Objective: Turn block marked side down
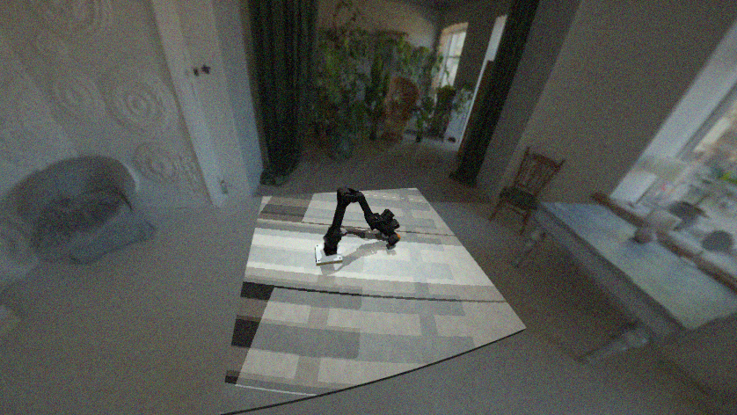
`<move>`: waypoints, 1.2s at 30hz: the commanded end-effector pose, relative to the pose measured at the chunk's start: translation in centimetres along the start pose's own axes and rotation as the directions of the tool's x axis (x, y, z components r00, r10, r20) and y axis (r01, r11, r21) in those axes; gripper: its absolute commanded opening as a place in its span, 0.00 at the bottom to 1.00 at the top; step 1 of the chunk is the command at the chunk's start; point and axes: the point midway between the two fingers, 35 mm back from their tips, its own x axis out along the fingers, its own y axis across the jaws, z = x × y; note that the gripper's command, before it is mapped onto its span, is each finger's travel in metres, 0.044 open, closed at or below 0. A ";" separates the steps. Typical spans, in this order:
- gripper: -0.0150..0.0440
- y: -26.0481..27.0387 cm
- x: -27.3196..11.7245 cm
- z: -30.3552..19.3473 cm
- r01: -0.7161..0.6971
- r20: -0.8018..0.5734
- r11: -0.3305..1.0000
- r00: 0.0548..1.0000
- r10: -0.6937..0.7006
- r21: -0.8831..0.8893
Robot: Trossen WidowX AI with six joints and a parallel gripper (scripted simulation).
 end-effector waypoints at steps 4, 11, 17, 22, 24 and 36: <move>0.25 -0.1 -0.1 -0.9 0.004 0.109 1.000 0.994 -0.003 -0.004; 0.25 -0.2 -0.8 -1.2 0.004 0.196 1.000 0.981 -0.004 0.000; 0.25 -0.2 -0.9 -1.2 0.004 0.218 1.000 0.976 -0.003 0.000; 0.25 -0.2 -0.9 -1.2 0.004 0.218 1.000 0.976 -0.003 0.000; 0.25 -0.2 -0.9 -1.2 0.004 0.218 1.000 0.976 -0.003 0.000; 0.52 -0.2 -0.9 -1.2 0.004 0.218 1.000 0.976 -0.003 0.000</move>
